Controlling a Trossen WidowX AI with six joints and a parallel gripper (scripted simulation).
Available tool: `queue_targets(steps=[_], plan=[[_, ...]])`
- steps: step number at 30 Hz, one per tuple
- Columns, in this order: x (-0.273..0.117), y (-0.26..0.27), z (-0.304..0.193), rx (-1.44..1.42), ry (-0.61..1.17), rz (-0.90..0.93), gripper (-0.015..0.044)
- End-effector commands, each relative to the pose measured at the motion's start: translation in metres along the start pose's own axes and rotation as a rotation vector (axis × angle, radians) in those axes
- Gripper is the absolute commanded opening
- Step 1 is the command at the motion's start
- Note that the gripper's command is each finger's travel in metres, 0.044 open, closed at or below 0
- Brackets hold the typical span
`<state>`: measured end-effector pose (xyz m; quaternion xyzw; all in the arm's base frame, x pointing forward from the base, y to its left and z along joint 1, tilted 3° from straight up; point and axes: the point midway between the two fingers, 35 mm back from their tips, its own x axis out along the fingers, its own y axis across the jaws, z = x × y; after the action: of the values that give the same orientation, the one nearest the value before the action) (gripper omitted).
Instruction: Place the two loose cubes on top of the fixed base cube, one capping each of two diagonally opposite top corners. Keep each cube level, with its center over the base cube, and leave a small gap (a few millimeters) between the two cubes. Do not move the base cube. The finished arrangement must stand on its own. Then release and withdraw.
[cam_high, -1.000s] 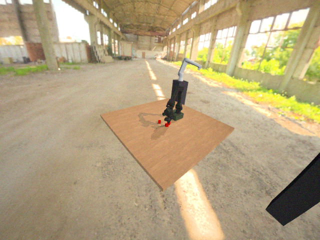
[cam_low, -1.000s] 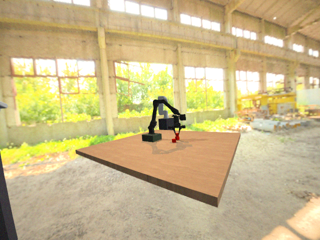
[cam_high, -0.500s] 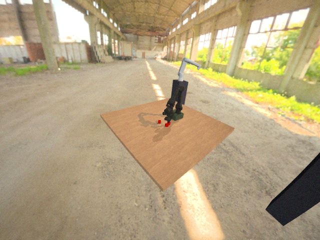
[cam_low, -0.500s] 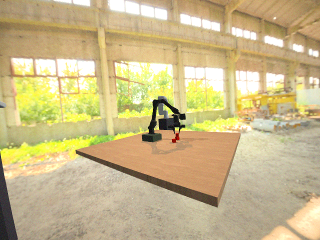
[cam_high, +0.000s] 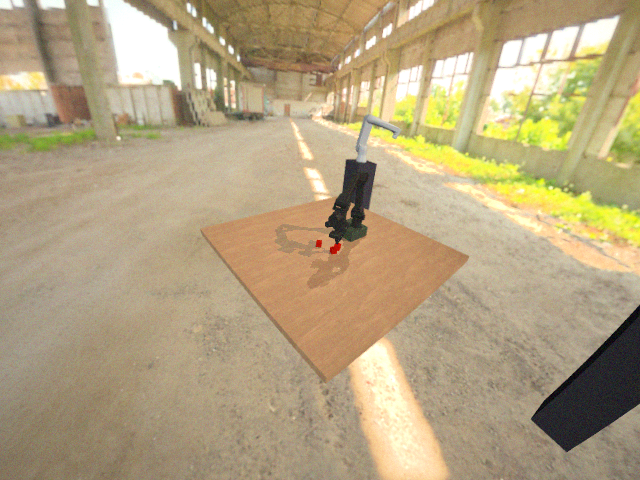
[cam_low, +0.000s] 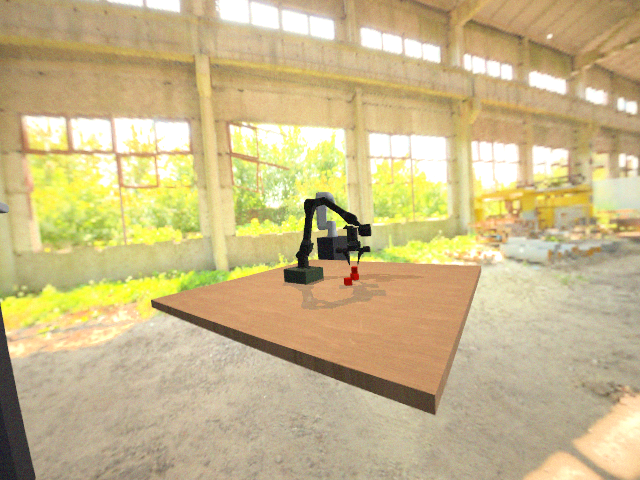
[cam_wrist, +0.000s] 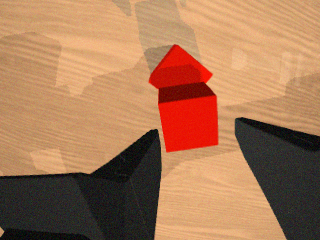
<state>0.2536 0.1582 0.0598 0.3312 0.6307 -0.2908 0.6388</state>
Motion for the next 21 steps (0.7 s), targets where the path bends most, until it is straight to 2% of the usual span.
queue_targets(steps=[1,5,7,8,21], plan=[[-0.006,0.002,0.0,-0.001,-0.001,0.009,0.0205],[-0.006,0.002,0.0,-0.001,-0.001,0.009,0.0205],[-0.005,0.001,0.005,-0.013,-0.001,0.005,0.0258],[-0.007,0.001,0.011,-0.03,-0.002,0.005,0.0265],[-0.044,-0.019,0.113,-0.304,-0.015,0.006,0.0265]])
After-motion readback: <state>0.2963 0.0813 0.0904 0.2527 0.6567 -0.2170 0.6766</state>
